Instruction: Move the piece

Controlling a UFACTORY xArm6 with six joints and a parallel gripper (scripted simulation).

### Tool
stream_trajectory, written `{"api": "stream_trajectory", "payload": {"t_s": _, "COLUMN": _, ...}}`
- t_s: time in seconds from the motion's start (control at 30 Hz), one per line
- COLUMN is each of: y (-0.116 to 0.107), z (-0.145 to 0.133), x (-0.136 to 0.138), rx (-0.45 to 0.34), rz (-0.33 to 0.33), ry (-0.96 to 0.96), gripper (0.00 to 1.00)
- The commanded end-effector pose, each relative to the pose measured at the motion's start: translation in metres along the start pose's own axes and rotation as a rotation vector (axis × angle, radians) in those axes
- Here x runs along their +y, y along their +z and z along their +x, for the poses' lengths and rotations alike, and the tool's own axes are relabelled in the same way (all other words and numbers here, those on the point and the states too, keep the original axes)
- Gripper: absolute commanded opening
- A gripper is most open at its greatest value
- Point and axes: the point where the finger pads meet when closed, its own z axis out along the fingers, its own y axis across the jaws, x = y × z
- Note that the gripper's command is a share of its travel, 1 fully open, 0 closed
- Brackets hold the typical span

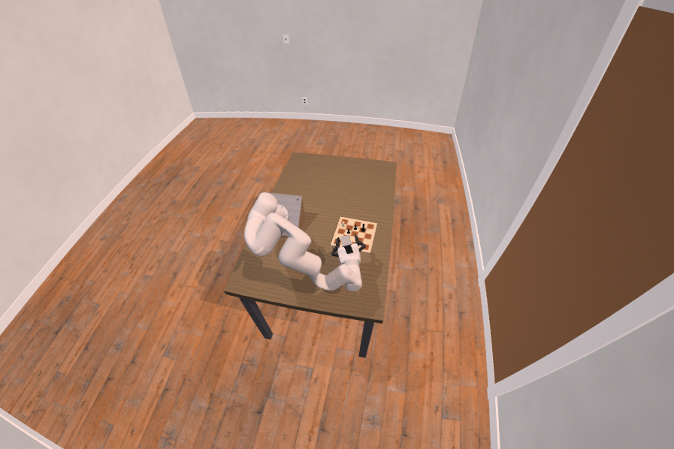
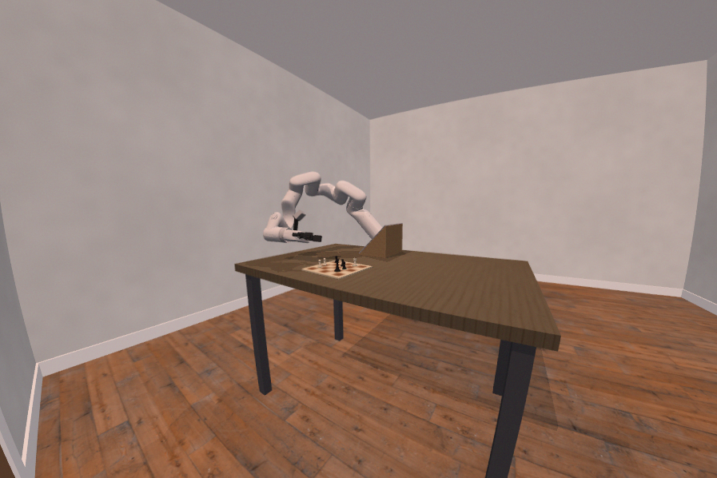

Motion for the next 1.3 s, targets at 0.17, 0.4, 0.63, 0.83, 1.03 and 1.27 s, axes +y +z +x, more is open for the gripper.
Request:
{"api": "stream_trajectory", "payload": {"t_s": 0.17, "y": -0.066, "z": -0.044, "x": -0.025, "rx": -0.064, "rz": -0.347, "ry": 0.253, "gripper": 1.00}}
{"api": "stream_trajectory", "payload": {"t_s": 0.4, "y": -0.072, "z": -0.048, "x": -0.028, "rx": -0.068, "rz": -0.372, "ry": 0.273, "gripper": 1.00}}
{"api": "stream_trajectory", "payload": {"t_s": 0.63, "y": -0.072, "z": -0.048, "x": -0.028, "rx": -0.068, "rz": -0.372, "ry": 0.273, "gripper": 1.00}}
{"api": "stream_trajectory", "payload": {"t_s": 0.83, "y": -0.072, "z": -0.048, "x": -0.028, "rx": -0.068, "rz": -0.372, "ry": 0.273, "gripper": 1.00}}
{"api": "stream_trajectory", "payload": {"t_s": 1.03, "y": -0.072, "z": -0.048, "x": -0.028, "rx": -0.068, "rz": -0.372, "ry": 0.273, "gripper": 1.00}}
{"api": "stream_trajectory", "payload": {"t_s": 1.27, "y": -0.072, "z": -0.048, "x": -0.028, "rx": -0.068, "rz": -0.372, "ry": 0.273, "gripper": 1.00}}
